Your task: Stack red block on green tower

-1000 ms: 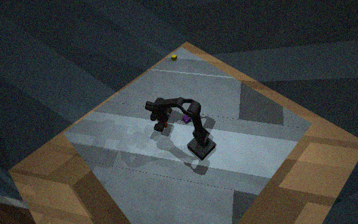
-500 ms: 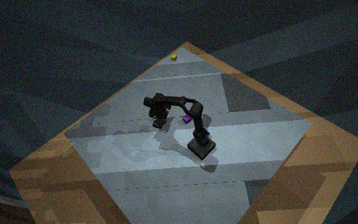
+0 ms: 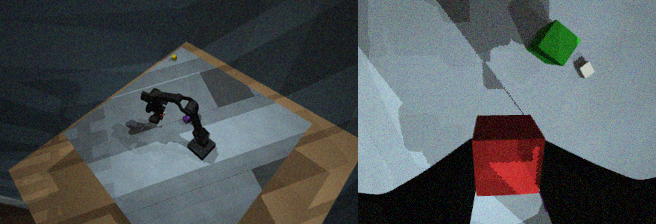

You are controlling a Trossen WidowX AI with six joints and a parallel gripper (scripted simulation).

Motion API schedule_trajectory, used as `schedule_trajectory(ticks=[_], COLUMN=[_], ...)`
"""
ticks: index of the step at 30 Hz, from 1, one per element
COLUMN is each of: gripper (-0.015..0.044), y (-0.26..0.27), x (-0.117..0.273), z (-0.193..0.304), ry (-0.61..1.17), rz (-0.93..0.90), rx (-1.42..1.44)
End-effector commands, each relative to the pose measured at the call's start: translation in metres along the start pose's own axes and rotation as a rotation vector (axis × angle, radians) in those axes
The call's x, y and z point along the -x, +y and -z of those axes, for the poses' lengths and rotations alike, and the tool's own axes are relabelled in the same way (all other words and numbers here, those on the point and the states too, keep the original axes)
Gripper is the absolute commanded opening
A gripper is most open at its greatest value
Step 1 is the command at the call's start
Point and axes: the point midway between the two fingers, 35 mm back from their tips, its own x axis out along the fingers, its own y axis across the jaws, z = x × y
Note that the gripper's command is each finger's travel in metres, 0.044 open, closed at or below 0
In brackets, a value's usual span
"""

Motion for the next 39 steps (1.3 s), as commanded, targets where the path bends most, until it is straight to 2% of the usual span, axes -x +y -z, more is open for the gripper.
schedule_trajectory(ticks=[1,23,30,39], gripper=[0.0000,0.0000,0.0000,0.0000], y=[-0.010,-0.054,-0.056,-0.056], x=[-0.002,-0.005,-0.030,-0.043], z=[-0.012,-0.063,-0.061,-0.060], ry=[0.008,0.007,0.007,0.007], rz=[0.006,0.004,0.004,0.004], rx=[0.012,-0.009,-0.009,-0.009])
